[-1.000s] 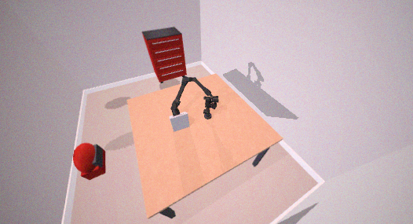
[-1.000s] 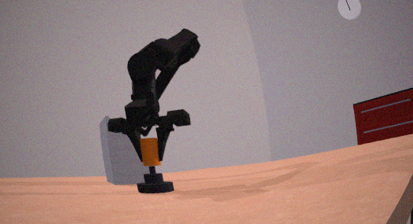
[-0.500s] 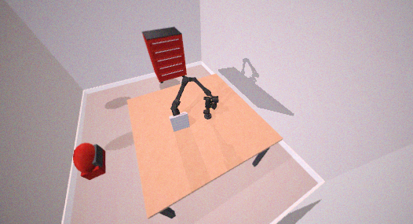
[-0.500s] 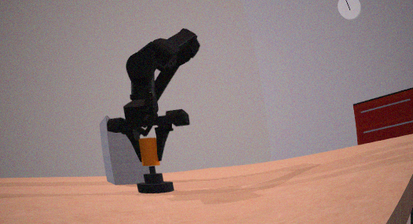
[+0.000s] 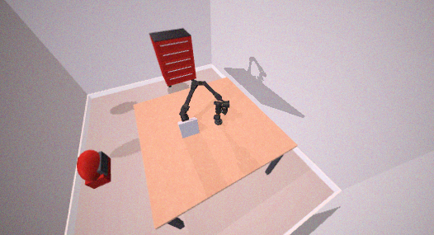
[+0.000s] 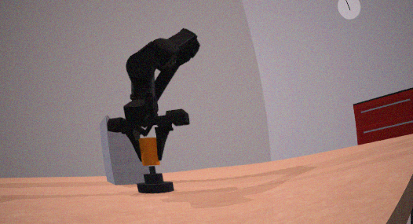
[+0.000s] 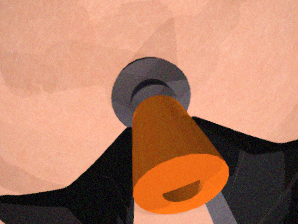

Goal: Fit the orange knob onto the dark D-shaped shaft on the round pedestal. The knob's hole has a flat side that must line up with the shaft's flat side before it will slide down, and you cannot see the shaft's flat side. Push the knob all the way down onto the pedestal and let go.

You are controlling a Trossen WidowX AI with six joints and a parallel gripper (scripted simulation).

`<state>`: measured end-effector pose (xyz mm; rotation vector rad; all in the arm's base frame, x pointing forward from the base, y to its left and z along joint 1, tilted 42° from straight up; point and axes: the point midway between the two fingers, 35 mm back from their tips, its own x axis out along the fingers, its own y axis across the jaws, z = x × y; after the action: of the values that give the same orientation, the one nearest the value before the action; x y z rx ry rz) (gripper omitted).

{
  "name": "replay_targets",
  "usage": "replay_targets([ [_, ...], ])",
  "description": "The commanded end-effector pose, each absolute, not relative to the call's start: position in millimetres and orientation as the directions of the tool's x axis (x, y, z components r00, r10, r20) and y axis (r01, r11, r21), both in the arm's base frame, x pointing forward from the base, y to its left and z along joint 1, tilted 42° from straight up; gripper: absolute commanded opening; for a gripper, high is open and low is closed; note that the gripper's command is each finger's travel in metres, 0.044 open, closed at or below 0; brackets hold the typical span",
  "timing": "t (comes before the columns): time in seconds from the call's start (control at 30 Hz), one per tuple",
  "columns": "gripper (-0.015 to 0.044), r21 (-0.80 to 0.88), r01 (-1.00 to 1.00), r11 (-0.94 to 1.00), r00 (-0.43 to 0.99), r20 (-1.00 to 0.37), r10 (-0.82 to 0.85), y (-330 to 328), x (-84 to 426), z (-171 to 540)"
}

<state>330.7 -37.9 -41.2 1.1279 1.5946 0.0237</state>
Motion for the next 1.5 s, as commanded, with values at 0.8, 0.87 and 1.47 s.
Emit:
replay_targets([
  [0.8, 0.0, 0.551, 0.635, 0.542, 0.09, -0.749, 0.656, -40.3, 332.3, -41.1],
  [0.87, 0.0, 0.548, 0.642, 0.537, 0.09, -0.749, 0.656, -40.6, 331.5, -40.7],
  [1.47, 0.0, 0.462, 0.781, 0.42, 0.09, -0.749, 0.656, -38.2, 326.4, -39.3],
])
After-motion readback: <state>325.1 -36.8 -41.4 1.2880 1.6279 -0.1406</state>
